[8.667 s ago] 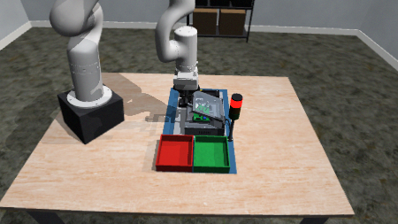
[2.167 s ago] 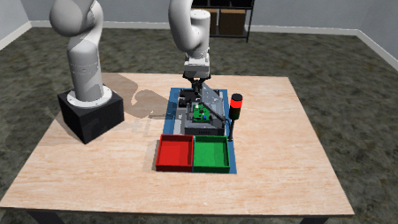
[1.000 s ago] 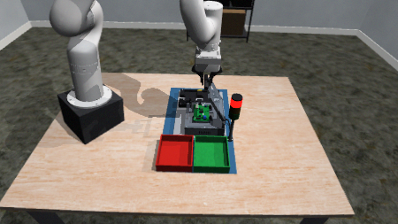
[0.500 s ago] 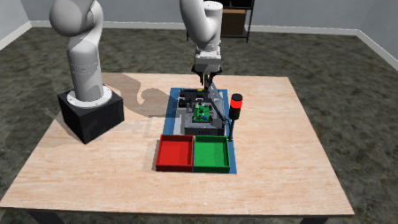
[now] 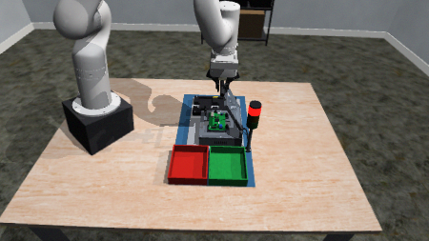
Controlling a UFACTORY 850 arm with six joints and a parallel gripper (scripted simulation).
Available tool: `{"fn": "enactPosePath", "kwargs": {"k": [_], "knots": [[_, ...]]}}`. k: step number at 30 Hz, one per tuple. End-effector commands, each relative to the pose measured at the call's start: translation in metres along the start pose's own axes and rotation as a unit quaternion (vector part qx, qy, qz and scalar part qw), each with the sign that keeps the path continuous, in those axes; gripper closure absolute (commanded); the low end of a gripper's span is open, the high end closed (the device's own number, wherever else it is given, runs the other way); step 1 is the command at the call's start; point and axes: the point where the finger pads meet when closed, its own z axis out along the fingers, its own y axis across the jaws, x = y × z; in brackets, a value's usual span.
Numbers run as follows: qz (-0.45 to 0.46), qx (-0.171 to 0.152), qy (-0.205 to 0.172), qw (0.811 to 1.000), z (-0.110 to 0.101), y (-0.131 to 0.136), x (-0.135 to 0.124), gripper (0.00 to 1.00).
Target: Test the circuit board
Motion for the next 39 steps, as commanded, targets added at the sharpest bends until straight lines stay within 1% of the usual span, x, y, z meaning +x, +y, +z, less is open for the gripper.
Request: {"fn": "enactPosePath", "kwargs": {"k": [1, 26, 27, 39], "knots": [[0.000, 0.001, 0.000, 1.000, -0.0004, -0.0008, 0.0000, 0.72], [0.000, 0.001, 0.000, 1.000, 0.0021, -0.0005, 0.0000, 0.72], [0.000, 0.001, 0.000, 1.000, 0.0021, -0.0005, 0.0000, 1.00], [0.000, 0.001, 0.000, 1.000, 0.0021, -0.0005, 0.0000, 1.00]]}}
